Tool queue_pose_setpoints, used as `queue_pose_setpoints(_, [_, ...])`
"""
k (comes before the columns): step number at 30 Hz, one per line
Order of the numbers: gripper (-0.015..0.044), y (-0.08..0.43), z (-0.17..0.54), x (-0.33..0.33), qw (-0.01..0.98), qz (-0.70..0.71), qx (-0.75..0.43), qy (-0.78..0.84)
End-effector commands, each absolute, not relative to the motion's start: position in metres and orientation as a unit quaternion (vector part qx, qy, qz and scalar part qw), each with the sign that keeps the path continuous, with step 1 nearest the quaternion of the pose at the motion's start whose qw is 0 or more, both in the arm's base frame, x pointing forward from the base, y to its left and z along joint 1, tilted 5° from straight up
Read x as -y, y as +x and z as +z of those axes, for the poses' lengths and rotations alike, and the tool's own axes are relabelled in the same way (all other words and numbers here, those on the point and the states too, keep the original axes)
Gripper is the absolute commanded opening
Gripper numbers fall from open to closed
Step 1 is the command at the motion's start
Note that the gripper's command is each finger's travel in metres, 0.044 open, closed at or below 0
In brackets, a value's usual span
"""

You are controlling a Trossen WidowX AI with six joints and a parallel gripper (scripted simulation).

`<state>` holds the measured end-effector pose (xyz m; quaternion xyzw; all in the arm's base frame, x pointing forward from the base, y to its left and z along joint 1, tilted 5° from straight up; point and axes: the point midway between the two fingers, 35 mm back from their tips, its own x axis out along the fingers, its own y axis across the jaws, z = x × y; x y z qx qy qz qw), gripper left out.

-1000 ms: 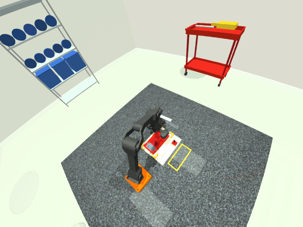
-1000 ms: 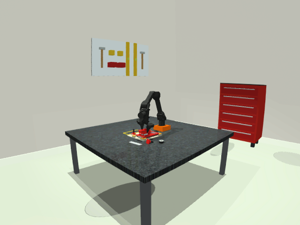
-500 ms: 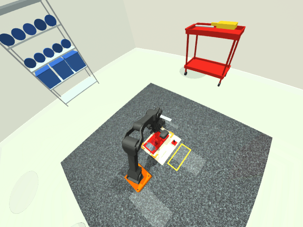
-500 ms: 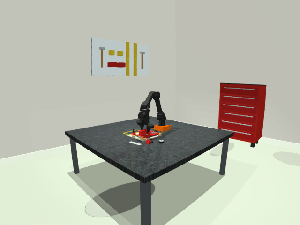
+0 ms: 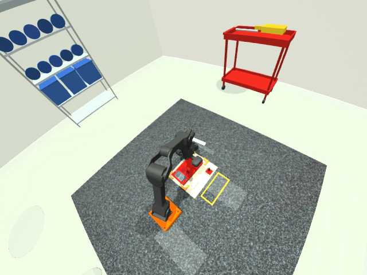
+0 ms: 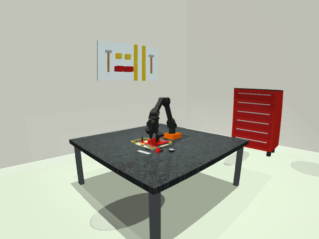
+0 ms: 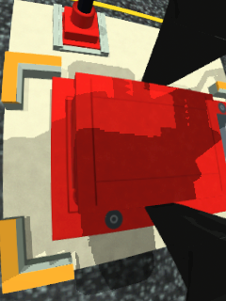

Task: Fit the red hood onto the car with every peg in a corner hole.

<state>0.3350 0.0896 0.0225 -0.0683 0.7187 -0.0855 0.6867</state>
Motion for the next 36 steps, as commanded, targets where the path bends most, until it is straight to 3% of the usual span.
queue_pose_setpoints(1, [0.0, 0.335, 0.02, -0.089, 0.687, -0.086, -0.718, -0.07])
queue_pose_setpoints(13, [0.0, 0.335, 0.019, -0.089, 0.687, -0.086, -0.719, -0.068])
queue_pose_setpoints(30, [0.044, 0.335, 0.019, -0.089, 0.687, -0.086, -0.719, -0.068])
queue_pose_setpoints(36, [0.044, 0.336, 0.04, -0.09, 0.691, -0.069, -0.717, -0.052])
